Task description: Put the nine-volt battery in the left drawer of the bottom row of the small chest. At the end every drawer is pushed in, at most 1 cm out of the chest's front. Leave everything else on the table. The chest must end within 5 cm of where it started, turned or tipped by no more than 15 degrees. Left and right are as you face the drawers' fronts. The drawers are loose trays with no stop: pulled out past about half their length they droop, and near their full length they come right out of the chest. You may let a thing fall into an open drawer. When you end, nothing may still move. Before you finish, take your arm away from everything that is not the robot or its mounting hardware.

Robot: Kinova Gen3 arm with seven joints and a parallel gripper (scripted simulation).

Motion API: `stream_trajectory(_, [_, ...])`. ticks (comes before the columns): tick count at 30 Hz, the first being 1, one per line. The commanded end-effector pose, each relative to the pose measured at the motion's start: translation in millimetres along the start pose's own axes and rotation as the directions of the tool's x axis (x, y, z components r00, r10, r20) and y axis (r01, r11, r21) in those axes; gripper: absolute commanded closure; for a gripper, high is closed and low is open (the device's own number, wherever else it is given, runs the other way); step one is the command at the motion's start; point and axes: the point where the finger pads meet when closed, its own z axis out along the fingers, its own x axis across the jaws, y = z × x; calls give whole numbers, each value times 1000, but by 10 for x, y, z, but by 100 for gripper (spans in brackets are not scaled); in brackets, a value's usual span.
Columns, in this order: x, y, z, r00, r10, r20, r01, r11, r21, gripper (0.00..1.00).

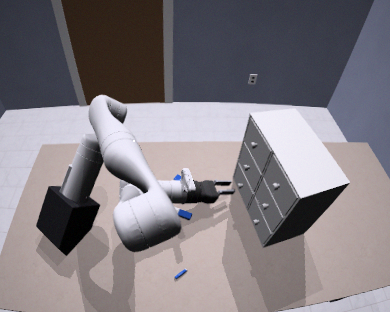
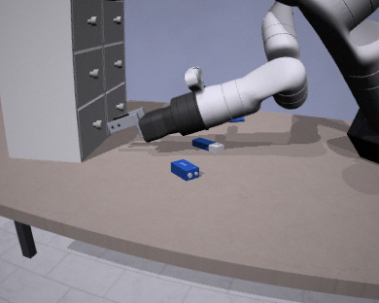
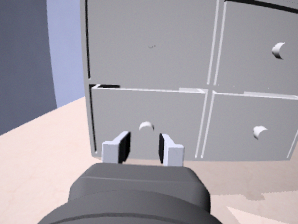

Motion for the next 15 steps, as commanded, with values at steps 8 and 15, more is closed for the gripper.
stream_trajectory(8, [22, 15, 13, 1000, -6, -5, 6, 1000, 3, 33])
stream_trajectory(15, [18, 15, 11, 1000, -5, -4, 5, 1000, 2, 33])
